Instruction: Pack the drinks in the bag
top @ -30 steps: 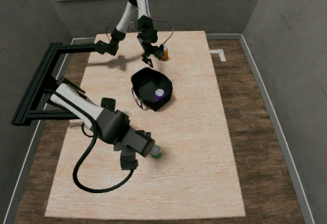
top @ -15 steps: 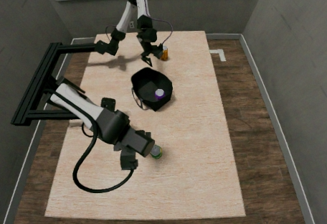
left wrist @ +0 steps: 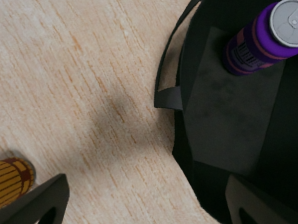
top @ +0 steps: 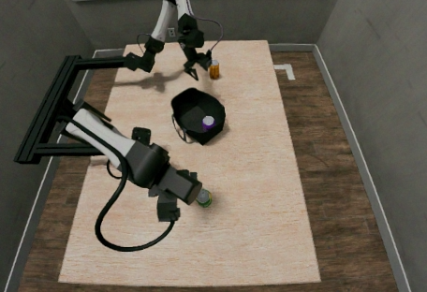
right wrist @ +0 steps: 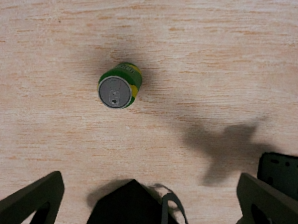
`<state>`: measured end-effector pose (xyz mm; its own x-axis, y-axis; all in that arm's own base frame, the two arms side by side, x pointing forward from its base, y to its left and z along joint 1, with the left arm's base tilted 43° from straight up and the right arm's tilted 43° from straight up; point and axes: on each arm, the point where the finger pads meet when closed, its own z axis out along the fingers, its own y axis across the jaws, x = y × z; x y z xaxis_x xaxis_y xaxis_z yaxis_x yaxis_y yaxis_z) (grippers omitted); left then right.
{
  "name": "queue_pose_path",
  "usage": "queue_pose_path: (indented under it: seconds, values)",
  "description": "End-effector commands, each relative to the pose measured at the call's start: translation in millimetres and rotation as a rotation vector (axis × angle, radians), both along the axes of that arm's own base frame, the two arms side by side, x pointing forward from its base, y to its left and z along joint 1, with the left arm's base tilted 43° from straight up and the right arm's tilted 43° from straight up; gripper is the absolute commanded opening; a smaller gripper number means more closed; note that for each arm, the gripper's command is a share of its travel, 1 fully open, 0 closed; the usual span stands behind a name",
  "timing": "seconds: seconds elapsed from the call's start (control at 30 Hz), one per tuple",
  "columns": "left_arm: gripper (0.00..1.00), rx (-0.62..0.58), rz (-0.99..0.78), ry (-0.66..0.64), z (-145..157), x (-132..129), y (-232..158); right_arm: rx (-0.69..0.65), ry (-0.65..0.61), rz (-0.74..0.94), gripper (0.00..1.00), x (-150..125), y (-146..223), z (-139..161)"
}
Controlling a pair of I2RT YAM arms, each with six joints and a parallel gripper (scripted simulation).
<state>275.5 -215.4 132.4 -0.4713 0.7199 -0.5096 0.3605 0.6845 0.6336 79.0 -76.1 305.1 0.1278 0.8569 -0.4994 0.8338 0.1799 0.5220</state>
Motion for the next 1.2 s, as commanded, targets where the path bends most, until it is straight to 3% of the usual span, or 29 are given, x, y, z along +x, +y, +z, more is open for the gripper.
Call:
queue_pose_path:
  seconds: [0.0,0.37,0.47,0.53,0.7,1.0,1.17]
  values:
    - [0.86,0.011,-0.004,0.013,4,-4,14,-0.018,-0.024,0.0,1.0,-3,1,10]
    - [0.86,0.015,-0.005,0.016,12,-12,38,-0.018,-0.024,0.0,1.0,-3,1,10]
    - [0.86,-0.042,-0.034,-0.021,24,-10,14,-0.018,-0.024,0.0,1.0,-3,1,10]
    - [0.86,0.007,-0.035,0.009,5,-15,22,-0.018,-0.024,0.0,1.0,-3,1,10]
    - [0.86,-0.033,-0.033,-0.013,20,-11,17,-0.018,-0.024,0.0,1.0,-3,1,10]
    - [0.86,0.238,-0.114,0.148,47,4,92,-0.018,-0.024,0.0,1.0,-3,1,10]
    - [0.86,0.324,-0.148,0.212,70,5,135,-0.018,-0.024,0.0,1.0,-3,1,10]
